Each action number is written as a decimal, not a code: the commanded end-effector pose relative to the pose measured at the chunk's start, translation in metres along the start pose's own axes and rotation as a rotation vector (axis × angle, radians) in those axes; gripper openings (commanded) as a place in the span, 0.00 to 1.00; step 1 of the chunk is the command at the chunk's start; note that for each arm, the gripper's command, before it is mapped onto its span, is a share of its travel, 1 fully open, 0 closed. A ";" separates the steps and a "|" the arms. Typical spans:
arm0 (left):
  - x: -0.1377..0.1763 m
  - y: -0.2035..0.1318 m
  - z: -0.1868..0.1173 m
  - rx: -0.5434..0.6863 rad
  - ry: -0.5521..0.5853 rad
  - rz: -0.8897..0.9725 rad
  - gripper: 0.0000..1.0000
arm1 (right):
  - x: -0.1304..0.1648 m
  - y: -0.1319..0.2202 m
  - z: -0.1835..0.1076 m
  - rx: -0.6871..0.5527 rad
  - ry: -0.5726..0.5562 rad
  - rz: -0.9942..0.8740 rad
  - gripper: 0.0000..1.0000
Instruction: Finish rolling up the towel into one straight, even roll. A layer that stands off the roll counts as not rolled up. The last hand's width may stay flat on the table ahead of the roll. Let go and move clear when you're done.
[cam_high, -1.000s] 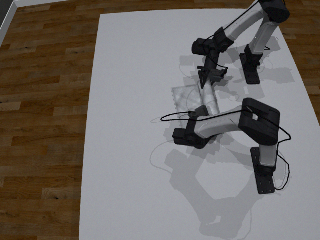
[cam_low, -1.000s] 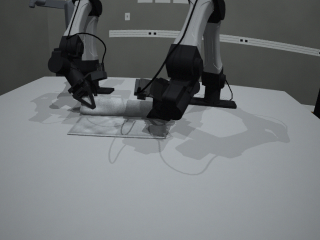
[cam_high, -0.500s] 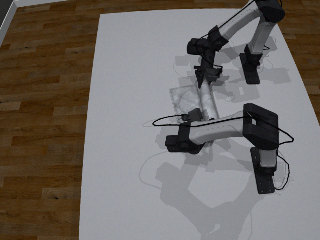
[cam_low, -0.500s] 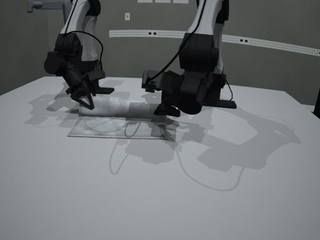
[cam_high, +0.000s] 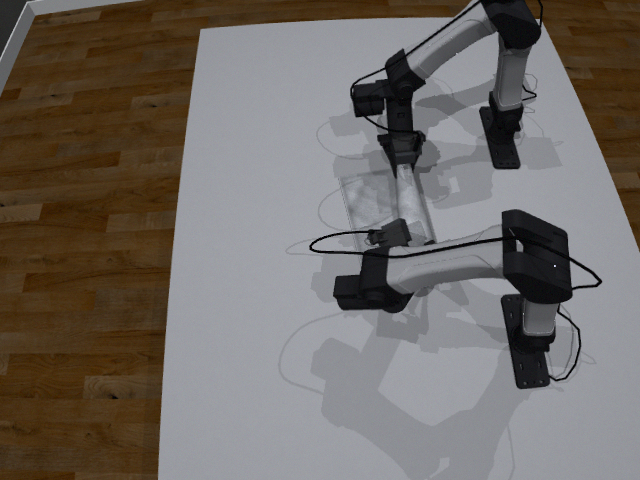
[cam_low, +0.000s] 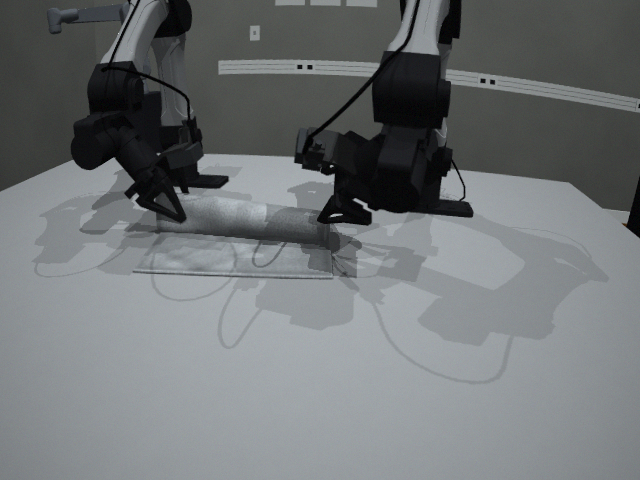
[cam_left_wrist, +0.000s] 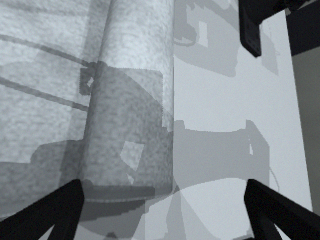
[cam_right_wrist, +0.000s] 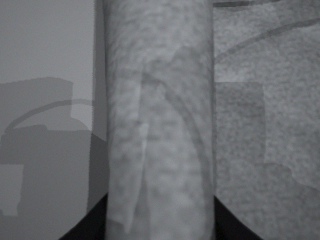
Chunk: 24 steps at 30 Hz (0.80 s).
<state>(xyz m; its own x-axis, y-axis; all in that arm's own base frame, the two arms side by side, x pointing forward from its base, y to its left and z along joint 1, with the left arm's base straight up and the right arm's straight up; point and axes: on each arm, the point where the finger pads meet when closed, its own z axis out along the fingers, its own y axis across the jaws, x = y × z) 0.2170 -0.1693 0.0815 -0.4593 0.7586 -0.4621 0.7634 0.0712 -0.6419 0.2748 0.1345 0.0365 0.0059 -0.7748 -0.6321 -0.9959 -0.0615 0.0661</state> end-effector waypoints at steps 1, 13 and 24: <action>-0.004 -0.005 0.004 -0.125 0.007 0.104 0.89 | -0.003 0.011 0.001 -0.152 0.004 0.104 0.36; -0.012 -0.023 0.021 -0.510 -0.022 0.415 0.93 | -0.005 0.012 -0.002 -0.380 0.013 0.292 0.36; -0.018 -0.037 0.034 -0.803 -0.044 0.652 0.97 | -0.006 0.012 -0.003 -0.535 0.020 0.420 0.36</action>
<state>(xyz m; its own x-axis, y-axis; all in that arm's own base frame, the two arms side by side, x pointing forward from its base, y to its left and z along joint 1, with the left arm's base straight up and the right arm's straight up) 0.1631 -0.2059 0.0956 0.1455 0.7568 -0.6372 0.9794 -0.0190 0.2011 0.2741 0.1344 0.0361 -0.3361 -0.8053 -0.4883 -0.7949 -0.0355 0.6057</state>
